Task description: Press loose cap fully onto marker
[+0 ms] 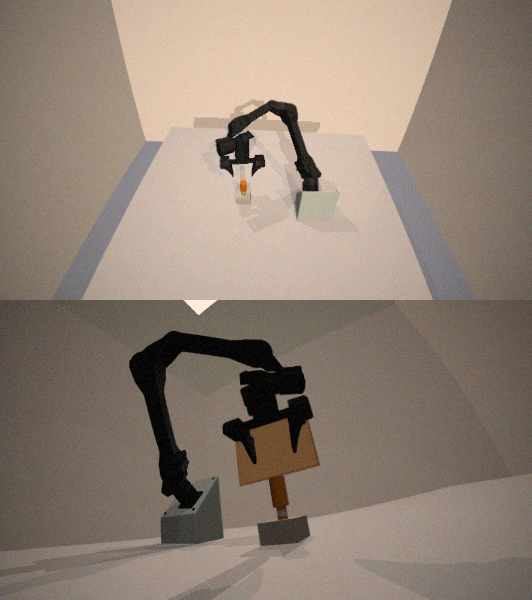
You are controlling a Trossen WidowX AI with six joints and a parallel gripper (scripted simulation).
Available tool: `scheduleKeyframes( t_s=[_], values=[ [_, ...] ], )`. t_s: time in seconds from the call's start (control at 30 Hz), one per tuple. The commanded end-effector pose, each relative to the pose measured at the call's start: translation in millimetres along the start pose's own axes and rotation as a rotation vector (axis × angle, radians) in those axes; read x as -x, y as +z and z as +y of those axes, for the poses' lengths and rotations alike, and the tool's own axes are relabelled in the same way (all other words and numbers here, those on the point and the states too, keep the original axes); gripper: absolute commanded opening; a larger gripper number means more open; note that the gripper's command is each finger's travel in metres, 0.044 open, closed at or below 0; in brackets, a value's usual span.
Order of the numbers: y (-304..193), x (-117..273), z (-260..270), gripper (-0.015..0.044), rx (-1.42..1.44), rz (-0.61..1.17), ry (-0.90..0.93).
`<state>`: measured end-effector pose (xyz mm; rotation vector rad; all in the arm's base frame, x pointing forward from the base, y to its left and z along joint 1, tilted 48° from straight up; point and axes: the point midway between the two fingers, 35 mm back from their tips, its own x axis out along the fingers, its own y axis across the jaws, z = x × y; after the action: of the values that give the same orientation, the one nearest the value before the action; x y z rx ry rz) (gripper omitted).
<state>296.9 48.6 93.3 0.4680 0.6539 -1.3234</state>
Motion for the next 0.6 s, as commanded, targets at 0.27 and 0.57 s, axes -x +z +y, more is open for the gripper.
scheduleKeyframes(
  t_s=[0.27, 0.57],
  values=[
    [-0.7, -5.2, -1.6, 0.0099, 1.005, 0.006, -0.008],
    [-1.1, -7.9, -1.9, 0.0, 1.43, 0.006, -0.008]
  ],
)
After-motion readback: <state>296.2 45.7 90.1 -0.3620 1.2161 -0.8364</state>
